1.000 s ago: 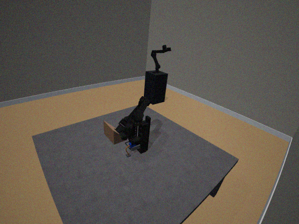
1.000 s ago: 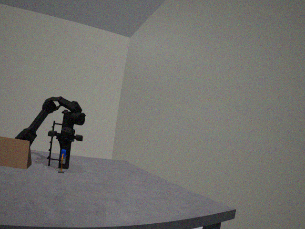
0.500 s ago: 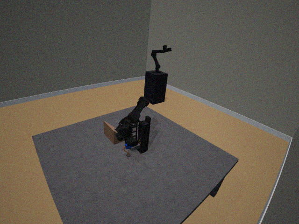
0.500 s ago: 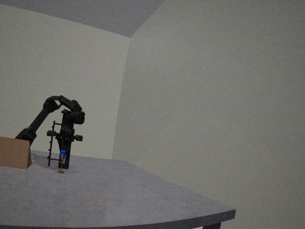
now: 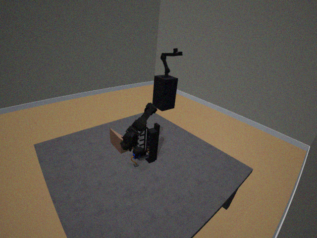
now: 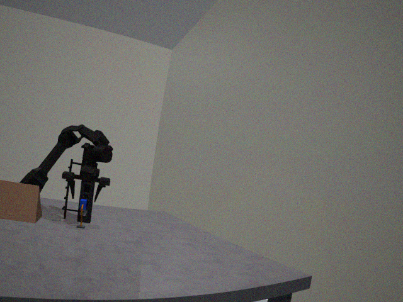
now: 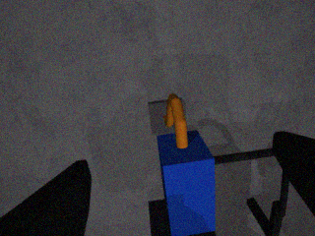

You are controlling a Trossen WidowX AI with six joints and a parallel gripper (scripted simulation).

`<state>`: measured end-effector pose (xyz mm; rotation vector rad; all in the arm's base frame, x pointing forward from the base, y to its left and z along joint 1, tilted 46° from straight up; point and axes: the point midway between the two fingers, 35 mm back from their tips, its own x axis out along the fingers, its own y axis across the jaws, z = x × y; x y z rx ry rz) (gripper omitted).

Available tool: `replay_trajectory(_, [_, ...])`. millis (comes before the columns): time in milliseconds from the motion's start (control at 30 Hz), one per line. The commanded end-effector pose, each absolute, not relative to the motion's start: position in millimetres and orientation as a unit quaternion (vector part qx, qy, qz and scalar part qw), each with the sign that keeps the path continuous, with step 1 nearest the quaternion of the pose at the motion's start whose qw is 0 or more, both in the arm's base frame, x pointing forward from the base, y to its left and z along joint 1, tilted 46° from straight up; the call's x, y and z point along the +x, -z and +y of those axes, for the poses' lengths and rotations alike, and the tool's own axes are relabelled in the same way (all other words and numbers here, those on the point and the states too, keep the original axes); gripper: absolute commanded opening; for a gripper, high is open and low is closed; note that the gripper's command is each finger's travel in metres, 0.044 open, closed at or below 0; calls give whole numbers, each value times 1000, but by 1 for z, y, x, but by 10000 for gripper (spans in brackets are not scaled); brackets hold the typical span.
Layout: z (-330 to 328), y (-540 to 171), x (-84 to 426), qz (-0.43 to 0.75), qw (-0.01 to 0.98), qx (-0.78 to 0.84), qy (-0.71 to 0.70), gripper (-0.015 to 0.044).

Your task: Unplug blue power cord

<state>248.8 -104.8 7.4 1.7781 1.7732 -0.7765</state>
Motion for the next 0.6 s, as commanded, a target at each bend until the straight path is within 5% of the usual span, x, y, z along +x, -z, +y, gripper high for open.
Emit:
replay_trajectory(0, [-135, 11, 246, 649, 256, 656, 288, 440])
replay_trajectory(567, [-138, 13, 245, 649, 256, 656, 288, 440])
